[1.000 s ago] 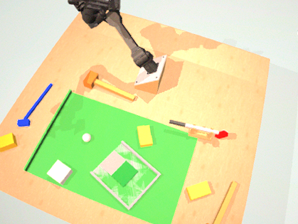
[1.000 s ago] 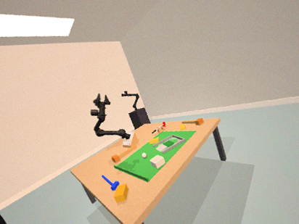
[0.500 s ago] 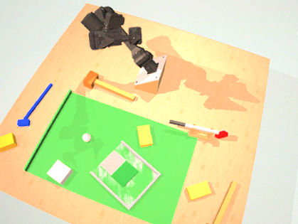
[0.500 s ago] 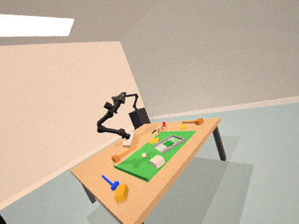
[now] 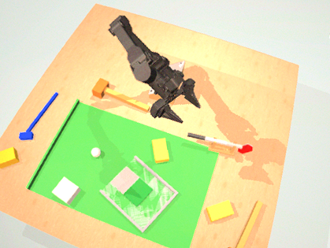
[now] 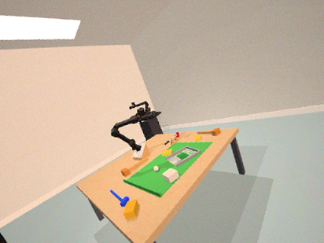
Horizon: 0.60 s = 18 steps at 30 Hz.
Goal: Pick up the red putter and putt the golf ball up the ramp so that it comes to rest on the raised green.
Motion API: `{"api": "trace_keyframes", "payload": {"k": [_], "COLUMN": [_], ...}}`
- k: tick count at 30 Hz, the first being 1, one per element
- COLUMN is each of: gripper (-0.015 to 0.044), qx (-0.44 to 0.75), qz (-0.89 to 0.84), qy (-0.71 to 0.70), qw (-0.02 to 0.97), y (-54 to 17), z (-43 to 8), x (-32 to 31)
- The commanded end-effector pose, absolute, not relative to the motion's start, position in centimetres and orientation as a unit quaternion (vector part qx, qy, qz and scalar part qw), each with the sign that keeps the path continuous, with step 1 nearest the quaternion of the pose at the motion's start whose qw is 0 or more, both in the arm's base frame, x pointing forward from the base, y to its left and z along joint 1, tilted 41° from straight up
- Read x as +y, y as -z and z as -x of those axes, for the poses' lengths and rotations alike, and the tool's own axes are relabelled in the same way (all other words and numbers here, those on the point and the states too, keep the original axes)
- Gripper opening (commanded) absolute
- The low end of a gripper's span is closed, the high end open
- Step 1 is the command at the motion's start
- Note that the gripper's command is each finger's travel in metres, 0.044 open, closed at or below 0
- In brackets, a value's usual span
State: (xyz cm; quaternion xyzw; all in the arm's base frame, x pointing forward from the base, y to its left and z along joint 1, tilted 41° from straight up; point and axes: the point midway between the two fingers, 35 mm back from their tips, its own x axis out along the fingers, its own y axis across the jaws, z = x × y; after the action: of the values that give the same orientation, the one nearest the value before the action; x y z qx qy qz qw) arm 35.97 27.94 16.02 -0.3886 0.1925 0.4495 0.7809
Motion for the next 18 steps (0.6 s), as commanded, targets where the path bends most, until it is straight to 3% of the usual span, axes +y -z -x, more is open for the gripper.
{"api": "trace_keyframes", "payload": {"k": [1, 9, 18], "gripper": [0.044, 0.044, 0.044], "qx": [0.271, 0.452, 0.603], "qz": [0.419, 0.498, 0.587], "qy": [-0.442, -0.418, -0.379], "qw": [0.745, 0.611, 0.385], "y": [-10.7, 1.2, 9.9], "z": [-35.6, -32.3, -26.4], "x": [27.1, 23.0, 15.5]}}
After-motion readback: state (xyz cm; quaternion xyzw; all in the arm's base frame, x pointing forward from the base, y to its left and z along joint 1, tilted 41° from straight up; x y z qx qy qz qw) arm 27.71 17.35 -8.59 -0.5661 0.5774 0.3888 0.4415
